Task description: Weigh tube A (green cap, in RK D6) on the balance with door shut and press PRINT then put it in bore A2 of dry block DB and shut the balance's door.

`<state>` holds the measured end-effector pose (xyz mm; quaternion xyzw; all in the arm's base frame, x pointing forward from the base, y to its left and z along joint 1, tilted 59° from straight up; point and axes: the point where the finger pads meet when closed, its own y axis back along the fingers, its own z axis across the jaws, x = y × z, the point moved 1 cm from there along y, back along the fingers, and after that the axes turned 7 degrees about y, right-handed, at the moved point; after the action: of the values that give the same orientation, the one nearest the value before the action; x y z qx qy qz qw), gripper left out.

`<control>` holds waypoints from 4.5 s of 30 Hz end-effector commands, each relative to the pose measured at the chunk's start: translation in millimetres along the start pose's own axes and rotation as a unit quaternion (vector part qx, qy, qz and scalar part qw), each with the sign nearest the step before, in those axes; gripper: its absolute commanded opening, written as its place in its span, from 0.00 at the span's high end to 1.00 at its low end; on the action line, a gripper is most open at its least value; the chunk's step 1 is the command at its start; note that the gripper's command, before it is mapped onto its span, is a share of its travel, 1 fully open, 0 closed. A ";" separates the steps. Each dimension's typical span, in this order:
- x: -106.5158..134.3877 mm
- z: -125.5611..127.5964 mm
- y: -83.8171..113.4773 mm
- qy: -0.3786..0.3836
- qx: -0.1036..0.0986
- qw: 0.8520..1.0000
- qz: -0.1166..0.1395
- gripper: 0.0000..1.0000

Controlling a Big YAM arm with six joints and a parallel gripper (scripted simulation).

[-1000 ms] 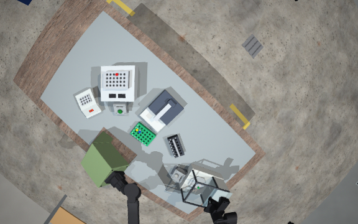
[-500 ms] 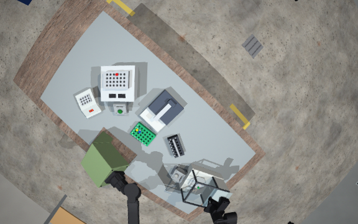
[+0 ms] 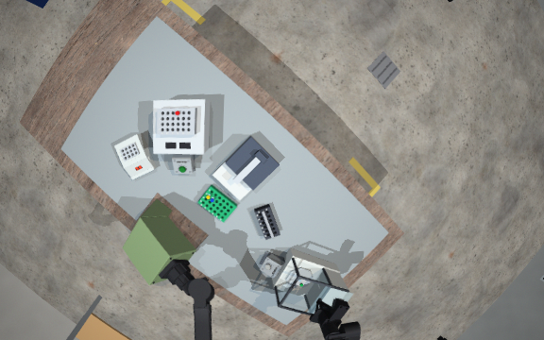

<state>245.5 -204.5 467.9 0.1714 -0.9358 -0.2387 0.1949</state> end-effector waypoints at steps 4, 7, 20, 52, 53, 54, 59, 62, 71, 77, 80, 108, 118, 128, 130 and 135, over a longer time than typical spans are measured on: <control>6.3 -24.3 4.2 -0.015 0.014 1.000 0.002 0.94; 6.3 -24.3 4.2 -0.015 0.014 1.000 0.002 0.94; 6.3 -24.3 4.2 -0.015 0.014 1.000 0.002 0.94; 4.3 -7.5 5.5 -0.011 0.010 1.000 0.000 0.70; 4.3 -7.5 5.5 -0.011 0.010 1.000 0.000 0.70; 4.3 -7.5 5.5 -0.011 0.010 1.000 0.000 0.70; 4.3 -7.5 5.5 -0.011 0.010 1.000 0.000 0.70; 4.3 -7.5 5.5 -0.011 0.010 1.000 0.000 0.70; 4.3 -7.5 5.5 -0.011 0.010 1.000 0.000 0.70; 4.3 -7.5 5.5 -0.011 0.010 1.000 0.000 0.70; 4.3 -7.5 5.5 -0.011 0.010 1.000 0.000 0.70; 2.5 -12.0 39.7 -0.014 0.011 1.000 -0.005 0.70; 4.1 -6.3 39.7 -0.011 0.009 1.000 -0.001 0.70; 4.1 -6.3 39.7 -0.011 0.009 1.000 -0.001 0.70; 4.1 -6.3 39.7 -0.011 0.009 1.000 -0.001 0.70; 4.1 -6.3 39.7 -0.011 0.009 1.000 -0.001 0.70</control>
<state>236.1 -177.5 485.3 0.1691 -0.9370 -0.2363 0.1940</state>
